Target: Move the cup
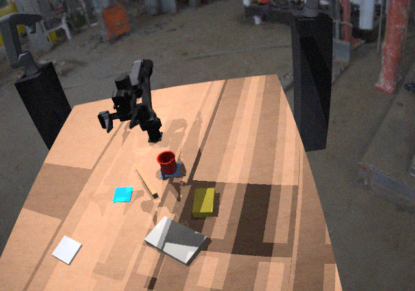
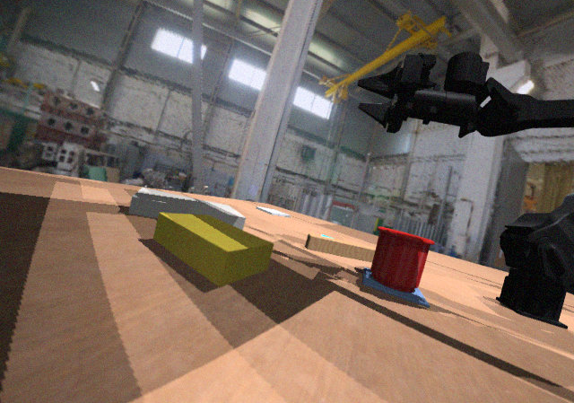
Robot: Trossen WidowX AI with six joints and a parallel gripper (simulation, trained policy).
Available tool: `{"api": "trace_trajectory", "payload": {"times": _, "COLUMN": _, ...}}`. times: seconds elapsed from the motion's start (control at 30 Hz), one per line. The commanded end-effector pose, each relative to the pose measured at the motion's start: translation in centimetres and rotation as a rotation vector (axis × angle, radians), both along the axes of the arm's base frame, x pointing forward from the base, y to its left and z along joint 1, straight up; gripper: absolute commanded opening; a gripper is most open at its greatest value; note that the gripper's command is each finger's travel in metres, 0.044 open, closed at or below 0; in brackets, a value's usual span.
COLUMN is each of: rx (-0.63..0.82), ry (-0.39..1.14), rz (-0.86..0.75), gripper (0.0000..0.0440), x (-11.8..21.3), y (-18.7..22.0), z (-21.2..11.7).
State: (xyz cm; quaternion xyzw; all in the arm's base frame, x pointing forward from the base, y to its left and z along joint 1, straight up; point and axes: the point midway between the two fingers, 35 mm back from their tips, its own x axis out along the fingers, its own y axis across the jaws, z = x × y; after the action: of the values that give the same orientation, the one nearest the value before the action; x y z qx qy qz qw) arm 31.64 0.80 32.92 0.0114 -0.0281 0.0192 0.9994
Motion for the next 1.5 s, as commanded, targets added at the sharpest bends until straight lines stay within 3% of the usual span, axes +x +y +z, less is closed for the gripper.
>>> {"api": "trace_trajectory", "payload": {"times": 0.0, "rx": 0.0, "ry": 0.001, "rz": 0.003, "gripper": 0.0374, "x": 0.0, "y": 0.1, "z": 0.1}}
{"api": "trace_trajectory", "payload": {"times": 0.37, "rx": 0.022, "ry": 0.063, "rz": 0.035, "gripper": 0.0085, "x": -0.5, "y": 0.8, "z": 0.0}}
{"api": "trace_trajectory", "payload": {"times": 0.47, "rx": 0.038, "ry": 0.091, "rz": 0.043, "gripper": 0.0034, "x": -0.5, "y": 1.1, "z": -0.1}}
{"api": "trace_trajectory", "payload": {"times": 0.57, "rx": 0.06, "ry": 0.123, "rz": 0.054, "gripper": 0.0041, "x": -0.5, "y": 1.4, "z": -0.2}}
{"api": "trace_trajectory", "payload": {"times": 0.83, "rx": 0.141, "ry": 0.211, "rz": 0.087, "gripper": 0.0114, "x": -0.6, "y": 2.5, "z": 0.0}}
{"api": "trace_trajectory", "payload": {"times": 1.47, "rx": 0.372, "ry": 0.47, "rz": 0.121, "gripper": 0.0117, "x": -0.9, "y": 5.2, "z": -0.2}}
